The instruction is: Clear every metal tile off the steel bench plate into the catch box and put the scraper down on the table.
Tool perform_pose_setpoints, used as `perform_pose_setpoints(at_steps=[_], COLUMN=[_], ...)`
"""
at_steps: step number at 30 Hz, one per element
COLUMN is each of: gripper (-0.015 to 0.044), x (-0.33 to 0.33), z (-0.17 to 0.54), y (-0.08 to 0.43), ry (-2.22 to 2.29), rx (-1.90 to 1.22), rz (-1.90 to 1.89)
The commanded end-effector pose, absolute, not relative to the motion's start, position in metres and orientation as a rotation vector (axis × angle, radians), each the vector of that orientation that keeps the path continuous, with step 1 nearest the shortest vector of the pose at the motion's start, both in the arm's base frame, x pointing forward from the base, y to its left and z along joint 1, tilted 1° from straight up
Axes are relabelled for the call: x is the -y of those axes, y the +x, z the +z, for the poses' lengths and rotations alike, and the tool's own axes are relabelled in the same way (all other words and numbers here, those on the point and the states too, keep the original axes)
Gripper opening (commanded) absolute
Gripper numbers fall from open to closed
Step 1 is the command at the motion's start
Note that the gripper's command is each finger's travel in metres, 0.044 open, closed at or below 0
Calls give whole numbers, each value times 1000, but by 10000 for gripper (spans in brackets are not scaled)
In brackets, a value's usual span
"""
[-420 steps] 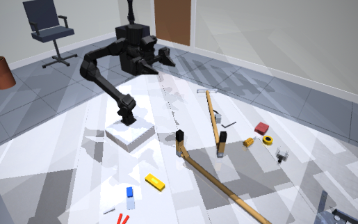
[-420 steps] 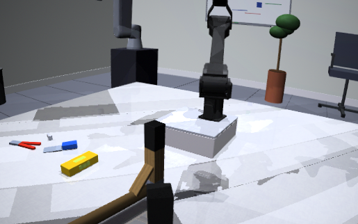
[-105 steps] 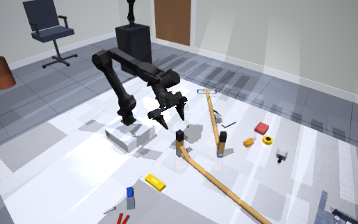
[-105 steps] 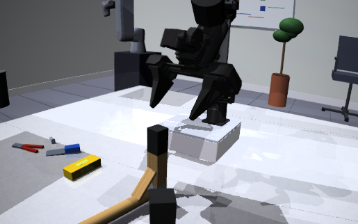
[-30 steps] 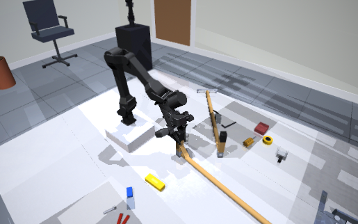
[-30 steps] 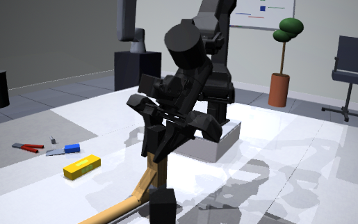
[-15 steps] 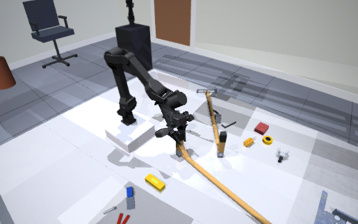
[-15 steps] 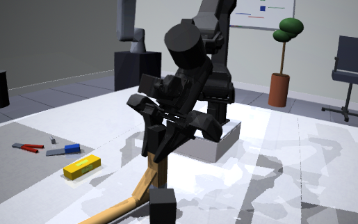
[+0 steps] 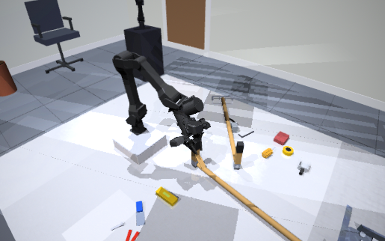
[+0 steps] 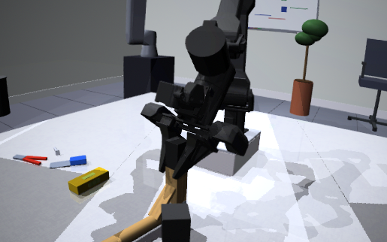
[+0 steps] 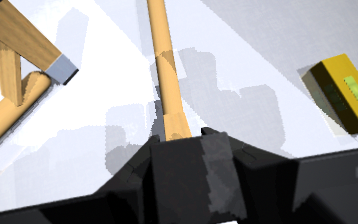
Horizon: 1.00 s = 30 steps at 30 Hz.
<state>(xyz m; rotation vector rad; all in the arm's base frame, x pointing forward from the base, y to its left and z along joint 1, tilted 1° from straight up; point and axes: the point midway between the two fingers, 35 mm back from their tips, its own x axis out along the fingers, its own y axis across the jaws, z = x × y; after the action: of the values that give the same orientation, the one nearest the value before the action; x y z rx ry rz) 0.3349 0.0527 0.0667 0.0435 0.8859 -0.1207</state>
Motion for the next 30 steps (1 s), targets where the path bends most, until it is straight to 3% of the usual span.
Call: perform_pose_setpoints(at_steps=[1,30], gripper=[0,0], x=[-61,-84], z=[68,69], y=[337,335], ry=[39,-12], rx=[-882,-883], rz=[-104,5])
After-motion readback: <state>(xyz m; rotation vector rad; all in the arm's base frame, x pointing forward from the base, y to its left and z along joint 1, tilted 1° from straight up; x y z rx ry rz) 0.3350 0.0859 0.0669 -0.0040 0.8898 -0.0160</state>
